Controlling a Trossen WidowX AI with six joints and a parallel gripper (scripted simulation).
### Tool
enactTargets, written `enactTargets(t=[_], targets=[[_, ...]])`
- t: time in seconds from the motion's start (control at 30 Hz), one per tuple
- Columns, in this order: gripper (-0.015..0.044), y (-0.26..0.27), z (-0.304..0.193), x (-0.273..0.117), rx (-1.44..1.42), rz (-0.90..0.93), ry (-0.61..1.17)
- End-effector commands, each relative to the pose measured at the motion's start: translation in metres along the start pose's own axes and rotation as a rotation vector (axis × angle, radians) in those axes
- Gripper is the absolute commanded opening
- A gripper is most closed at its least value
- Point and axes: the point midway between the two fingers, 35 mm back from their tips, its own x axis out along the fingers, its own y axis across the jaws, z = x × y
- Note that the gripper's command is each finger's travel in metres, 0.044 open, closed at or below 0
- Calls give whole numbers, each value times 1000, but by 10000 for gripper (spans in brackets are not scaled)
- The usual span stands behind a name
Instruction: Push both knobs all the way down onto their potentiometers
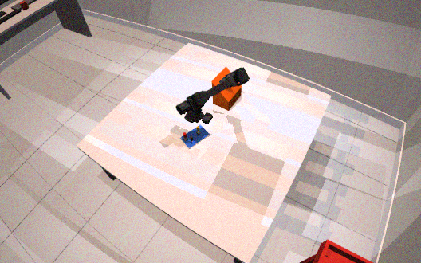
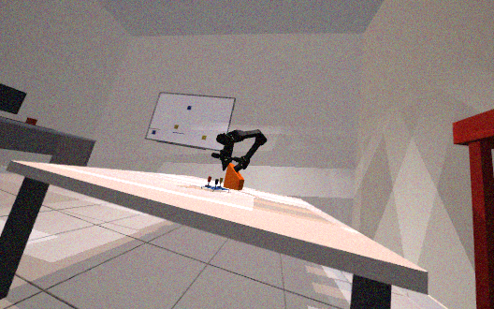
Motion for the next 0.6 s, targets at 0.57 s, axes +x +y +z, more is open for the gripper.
enactTargets(t=[0.57], targets=[[0, -1, -1, 29, 31, 13, 1]])
